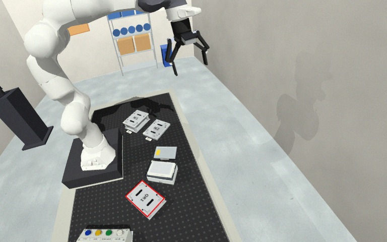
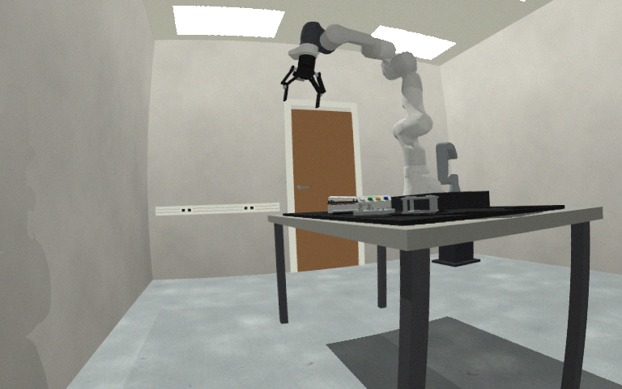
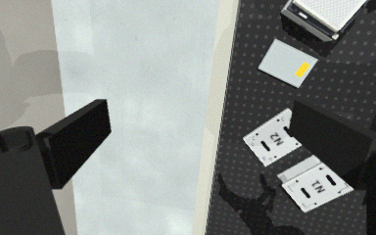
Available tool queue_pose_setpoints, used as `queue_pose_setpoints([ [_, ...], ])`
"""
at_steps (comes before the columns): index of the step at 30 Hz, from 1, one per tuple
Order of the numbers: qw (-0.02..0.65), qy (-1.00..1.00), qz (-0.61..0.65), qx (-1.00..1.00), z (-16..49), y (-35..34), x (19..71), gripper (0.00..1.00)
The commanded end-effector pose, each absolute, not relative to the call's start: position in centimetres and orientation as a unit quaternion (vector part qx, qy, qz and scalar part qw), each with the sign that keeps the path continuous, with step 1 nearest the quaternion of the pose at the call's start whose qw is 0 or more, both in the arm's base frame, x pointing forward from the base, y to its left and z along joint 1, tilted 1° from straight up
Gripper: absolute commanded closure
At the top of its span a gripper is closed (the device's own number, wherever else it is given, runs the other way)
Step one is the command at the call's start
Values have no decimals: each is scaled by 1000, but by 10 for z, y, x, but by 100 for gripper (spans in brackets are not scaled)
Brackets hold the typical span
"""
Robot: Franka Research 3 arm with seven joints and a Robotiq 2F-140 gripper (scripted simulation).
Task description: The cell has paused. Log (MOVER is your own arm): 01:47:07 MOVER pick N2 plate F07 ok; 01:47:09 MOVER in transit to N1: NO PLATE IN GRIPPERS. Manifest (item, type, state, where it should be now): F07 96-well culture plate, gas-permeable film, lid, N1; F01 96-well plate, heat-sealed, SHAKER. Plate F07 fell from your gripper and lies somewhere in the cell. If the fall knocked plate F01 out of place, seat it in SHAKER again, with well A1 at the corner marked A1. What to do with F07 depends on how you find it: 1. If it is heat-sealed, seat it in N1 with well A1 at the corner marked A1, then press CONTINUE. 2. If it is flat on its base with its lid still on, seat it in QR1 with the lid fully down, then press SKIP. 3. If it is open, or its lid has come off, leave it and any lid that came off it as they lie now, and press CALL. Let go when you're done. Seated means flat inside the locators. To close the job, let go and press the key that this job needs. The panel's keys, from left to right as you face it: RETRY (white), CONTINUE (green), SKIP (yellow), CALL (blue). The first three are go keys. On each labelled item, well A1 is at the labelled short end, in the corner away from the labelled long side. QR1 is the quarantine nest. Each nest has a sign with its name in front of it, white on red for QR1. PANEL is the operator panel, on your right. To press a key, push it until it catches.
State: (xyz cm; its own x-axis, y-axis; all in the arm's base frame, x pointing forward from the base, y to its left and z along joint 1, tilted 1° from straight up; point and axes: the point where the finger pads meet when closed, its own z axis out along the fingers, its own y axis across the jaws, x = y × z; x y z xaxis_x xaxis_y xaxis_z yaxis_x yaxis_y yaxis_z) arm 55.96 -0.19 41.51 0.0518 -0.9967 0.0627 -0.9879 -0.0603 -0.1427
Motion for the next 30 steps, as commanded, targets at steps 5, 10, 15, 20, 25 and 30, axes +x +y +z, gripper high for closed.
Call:
queue_pose_setpoints([
  [5,16,544,-37,-838,413,0,554,0],
  [10,10,494,-25,-869,412,0,554,0],
  [15,4,440,-13,-898,407,-2,554,0],
  [20,-1,387,-3,-922,402,-3,553,0],
  [25,-3,358,-1,-934,389,-7,550,0],
  [30,-6,337,-2,-941,369,-13,545,0],
])
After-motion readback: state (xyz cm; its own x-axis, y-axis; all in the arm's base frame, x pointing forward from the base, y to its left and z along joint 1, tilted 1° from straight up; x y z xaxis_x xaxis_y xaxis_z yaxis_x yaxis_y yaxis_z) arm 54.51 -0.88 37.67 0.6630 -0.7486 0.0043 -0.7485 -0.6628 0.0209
